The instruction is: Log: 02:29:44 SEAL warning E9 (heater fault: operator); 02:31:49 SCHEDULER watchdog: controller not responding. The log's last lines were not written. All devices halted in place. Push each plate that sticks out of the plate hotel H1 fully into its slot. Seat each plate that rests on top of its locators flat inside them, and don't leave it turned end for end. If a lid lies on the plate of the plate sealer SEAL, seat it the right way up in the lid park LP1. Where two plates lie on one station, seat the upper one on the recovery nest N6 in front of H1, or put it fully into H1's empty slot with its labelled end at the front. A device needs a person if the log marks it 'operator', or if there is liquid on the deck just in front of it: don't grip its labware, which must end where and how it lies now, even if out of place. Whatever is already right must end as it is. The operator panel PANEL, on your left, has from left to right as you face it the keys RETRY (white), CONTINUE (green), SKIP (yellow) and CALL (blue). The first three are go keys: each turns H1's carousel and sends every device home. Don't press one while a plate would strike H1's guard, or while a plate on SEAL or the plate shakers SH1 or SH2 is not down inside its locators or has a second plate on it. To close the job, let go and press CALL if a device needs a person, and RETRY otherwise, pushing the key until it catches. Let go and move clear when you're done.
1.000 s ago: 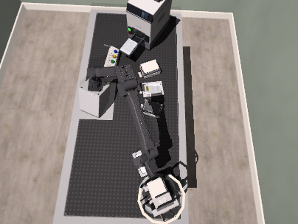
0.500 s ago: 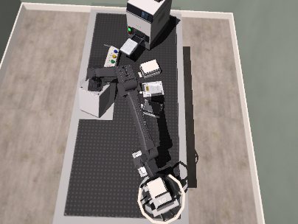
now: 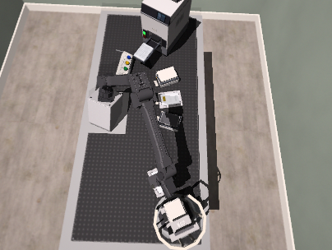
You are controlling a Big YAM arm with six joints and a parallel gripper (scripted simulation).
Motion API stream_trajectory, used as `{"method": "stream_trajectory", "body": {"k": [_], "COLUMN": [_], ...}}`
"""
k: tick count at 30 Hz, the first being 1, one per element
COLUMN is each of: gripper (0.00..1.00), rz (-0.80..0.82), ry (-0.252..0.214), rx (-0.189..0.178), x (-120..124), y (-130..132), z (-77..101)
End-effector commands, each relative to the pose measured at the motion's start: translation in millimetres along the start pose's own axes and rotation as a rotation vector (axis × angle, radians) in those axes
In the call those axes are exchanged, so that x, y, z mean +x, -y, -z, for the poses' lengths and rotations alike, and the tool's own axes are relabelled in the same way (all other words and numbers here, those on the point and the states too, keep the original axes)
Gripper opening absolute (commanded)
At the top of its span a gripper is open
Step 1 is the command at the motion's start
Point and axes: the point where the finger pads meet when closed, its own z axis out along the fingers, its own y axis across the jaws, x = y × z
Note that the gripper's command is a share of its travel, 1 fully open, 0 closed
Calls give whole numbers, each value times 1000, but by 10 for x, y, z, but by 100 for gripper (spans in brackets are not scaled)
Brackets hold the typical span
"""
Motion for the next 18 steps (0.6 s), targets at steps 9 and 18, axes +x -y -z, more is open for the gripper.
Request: {"method": "stream_trajectory", "body": {"k": [9, 18], "gripper": [100, 100], "rz": [18, 22], "ry": [74, 81], "rx": [-15, -14], "x": [-211, -238], "y": [-49, -53], "z": [427, 654]}}
